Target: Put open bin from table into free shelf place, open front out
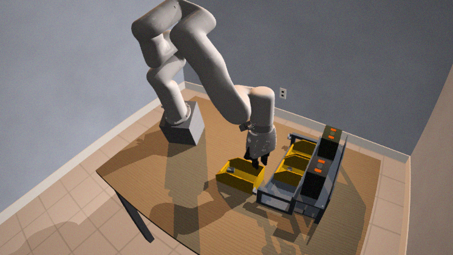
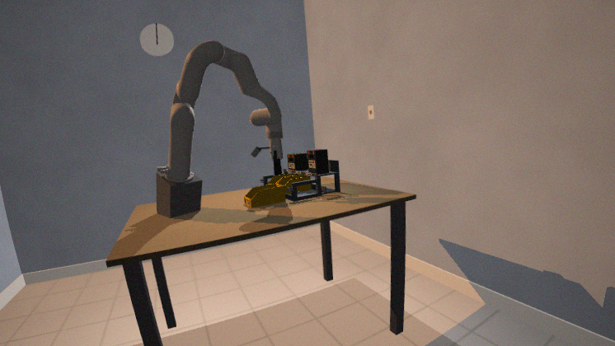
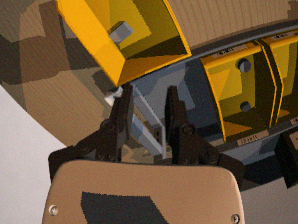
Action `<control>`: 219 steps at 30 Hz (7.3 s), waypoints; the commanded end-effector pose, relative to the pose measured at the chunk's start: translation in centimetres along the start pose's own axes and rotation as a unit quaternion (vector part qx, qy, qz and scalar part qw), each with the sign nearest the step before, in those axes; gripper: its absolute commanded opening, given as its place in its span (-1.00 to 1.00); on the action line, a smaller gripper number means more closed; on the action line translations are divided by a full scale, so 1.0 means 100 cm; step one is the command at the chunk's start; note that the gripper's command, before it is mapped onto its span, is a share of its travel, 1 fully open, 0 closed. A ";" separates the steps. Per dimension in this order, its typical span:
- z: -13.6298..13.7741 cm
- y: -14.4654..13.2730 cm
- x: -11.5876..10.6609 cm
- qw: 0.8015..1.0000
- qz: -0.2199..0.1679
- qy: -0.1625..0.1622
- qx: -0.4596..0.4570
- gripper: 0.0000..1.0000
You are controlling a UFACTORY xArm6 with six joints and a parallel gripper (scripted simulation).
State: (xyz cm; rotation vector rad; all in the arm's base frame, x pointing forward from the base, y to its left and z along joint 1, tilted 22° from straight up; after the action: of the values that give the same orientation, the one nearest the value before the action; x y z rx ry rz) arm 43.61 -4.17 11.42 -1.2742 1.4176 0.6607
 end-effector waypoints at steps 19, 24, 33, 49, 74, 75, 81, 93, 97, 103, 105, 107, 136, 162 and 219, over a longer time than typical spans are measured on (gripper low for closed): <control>-0.003 -0.023 0.000 0.992 0.002 0.001 0.130 -0.35; -0.003 -0.023 0.000 0.992 0.002 0.001 0.130 -0.35; -0.002 -0.014 0.000 0.966 0.001 0.002 0.257 -0.35; -0.001 -0.009 0.001 0.925 0.001 0.002 0.380 -0.35; 0.000 -0.006 0.001 0.868 0.000 0.002 0.497 -0.35; 0.000 -0.006 0.001 0.868 0.000 0.002 0.497 -0.35; 0.000 -0.006 0.001 0.868 0.000 0.002 0.496 -0.35; 0.000 -0.006 0.001 0.868 0.000 0.002 0.496 -0.35; 0.000 -0.003 0.001 0.865 0.000 0.002 0.501 -0.35; 0.000 -0.002 0.001 0.865 0.000 0.002 0.502 -0.35; 0.000 -0.002 0.001 0.865 0.000 0.002 0.502 -0.35; 0.000 -0.002 0.001 0.865 0.000 0.002 0.502 -0.35; 0.000 -0.003 0.021 0.865 0.000 0.002 0.502 -0.35; 0.000 -0.003 0.032 0.865 0.000 0.002 0.502 -0.35; 0.000 -0.003 0.070 0.865 0.000 0.002 0.502 -0.35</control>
State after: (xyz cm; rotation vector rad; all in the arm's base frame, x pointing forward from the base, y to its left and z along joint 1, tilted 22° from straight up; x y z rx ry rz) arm 44.71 -6.69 4.86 -0.4286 1.4479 -0.1312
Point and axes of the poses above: the point where the finger pads meet when closed, its own x axis out along the fingers, its own z axis across the jaws, y = z × x, the point moved 6 cm from there along -x, back along the fingers, and after that the axes turned 10 degrees about -x, right-handed, at the moved point
